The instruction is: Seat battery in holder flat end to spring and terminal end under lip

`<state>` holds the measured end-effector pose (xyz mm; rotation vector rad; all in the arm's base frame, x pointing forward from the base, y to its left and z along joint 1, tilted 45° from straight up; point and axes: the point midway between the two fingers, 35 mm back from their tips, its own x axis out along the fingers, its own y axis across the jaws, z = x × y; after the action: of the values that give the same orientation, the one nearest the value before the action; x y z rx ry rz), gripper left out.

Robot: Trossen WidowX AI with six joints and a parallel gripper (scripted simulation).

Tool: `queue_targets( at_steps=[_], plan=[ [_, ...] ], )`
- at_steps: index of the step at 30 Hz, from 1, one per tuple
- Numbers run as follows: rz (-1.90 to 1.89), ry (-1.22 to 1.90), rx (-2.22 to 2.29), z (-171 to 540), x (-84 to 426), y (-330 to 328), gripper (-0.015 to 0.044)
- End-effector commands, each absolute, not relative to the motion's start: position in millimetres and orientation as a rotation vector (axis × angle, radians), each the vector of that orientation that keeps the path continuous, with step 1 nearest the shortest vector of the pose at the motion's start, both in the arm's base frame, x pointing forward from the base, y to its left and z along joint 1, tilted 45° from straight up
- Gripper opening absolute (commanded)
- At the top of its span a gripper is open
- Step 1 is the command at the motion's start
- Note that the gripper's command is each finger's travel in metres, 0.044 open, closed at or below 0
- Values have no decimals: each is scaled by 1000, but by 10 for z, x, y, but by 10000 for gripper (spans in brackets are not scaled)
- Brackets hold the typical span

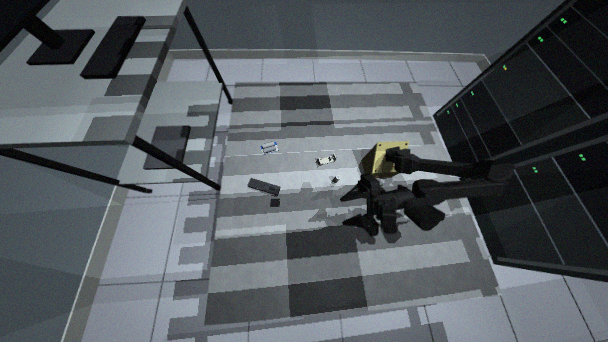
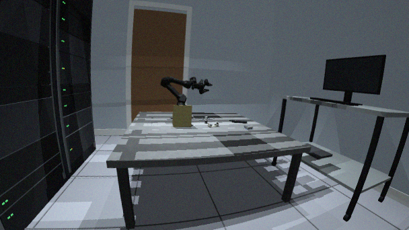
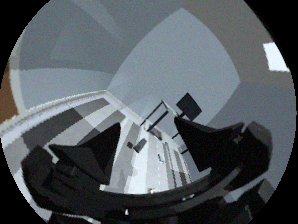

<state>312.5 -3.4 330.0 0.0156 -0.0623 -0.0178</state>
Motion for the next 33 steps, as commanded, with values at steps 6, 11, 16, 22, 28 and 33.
queue_targets(
  at_steps=[6,11,16,22,28,33],
  plan=[
    [80,311,-183,2474,3469,-118,242],
    [283,678,-278,1587,3508,-225,111],
    [550,946,-228,898,3290,-275,0],
    [874,1089,8,432,2934,-257,0],
    [940,1091,87,376,2864,-250,0],
    [940,1091,87,376,2864,-250,0]
  ],
)
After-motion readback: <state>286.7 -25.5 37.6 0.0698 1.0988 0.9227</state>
